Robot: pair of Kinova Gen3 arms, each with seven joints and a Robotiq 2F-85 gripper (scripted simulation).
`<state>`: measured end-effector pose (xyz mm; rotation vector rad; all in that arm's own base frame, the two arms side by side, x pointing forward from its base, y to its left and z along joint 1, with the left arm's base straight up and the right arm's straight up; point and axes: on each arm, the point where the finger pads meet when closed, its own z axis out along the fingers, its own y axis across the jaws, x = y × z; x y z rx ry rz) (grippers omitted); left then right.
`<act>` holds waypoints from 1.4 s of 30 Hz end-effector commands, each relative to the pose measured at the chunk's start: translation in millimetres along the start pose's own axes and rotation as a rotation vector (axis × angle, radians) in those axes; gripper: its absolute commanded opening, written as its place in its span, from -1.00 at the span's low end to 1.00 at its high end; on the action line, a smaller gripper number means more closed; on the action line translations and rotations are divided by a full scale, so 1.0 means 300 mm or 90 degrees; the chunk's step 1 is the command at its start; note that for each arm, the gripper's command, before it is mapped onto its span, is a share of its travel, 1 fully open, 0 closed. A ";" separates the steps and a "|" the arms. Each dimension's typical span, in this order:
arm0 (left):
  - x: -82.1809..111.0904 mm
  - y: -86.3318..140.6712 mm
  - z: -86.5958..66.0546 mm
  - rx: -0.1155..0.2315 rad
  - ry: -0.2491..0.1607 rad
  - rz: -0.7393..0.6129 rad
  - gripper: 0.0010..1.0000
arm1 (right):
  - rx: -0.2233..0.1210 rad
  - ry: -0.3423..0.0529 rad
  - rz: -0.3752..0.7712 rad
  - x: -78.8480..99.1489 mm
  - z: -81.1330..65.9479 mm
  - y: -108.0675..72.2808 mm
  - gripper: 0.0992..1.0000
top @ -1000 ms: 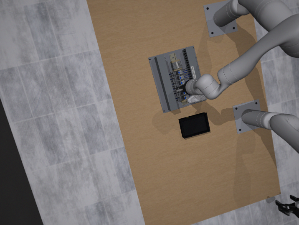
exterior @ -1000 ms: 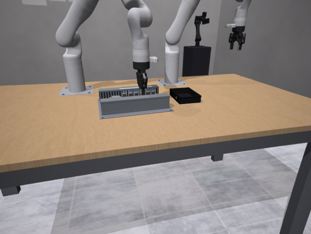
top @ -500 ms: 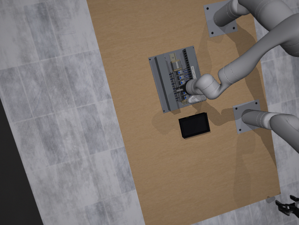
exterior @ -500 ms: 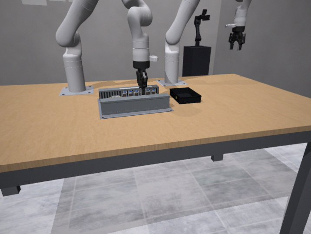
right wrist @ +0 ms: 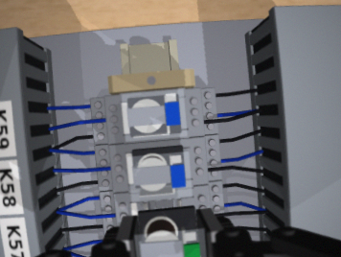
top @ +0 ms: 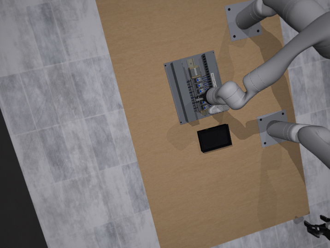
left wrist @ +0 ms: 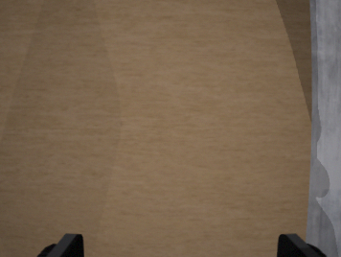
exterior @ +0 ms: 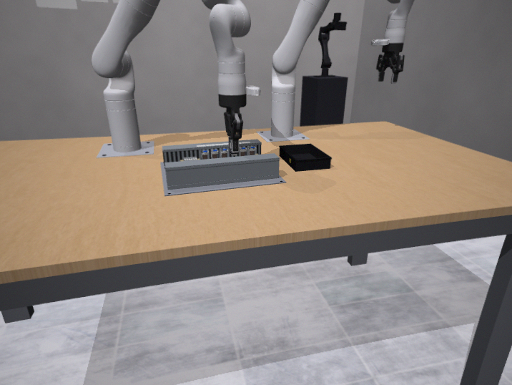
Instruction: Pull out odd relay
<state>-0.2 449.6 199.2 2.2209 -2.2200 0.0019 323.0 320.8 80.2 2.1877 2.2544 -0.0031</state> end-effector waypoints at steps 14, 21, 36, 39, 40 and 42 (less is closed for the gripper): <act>-0.001 0.000 -0.003 0.000 -0.001 0.000 1.00 | -0.001 0.001 0.000 0.001 -0.085 -0.001 -1.00; -0.001 0.000 -0.003 0.000 -0.001 0.000 1.00 | -0.001 0.001 0.000 0.001 -0.116 -0.002 -1.00; -0.001 0.000 -0.003 0.000 -0.001 0.000 1.00 | -0.001 0.001 0.000 0.001 -0.181 -0.004 -1.00; -0.001 0.000 -0.003 0.000 -0.001 0.000 1.00 | -0.001 0.001 0.000 0.001 -0.187 -0.004 -1.00; -0.001 0.000 -0.003 0.000 -0.001 0.000 1.00 | -0.001 0.001 0.000 0.001 -0.190 -0.004 -1.00; -0.001 0.000 -0.003 0.000 -0.001 0.000 1.00 | -0.001 0.001 0.000 0.001 -0.194 -0.004 -1.00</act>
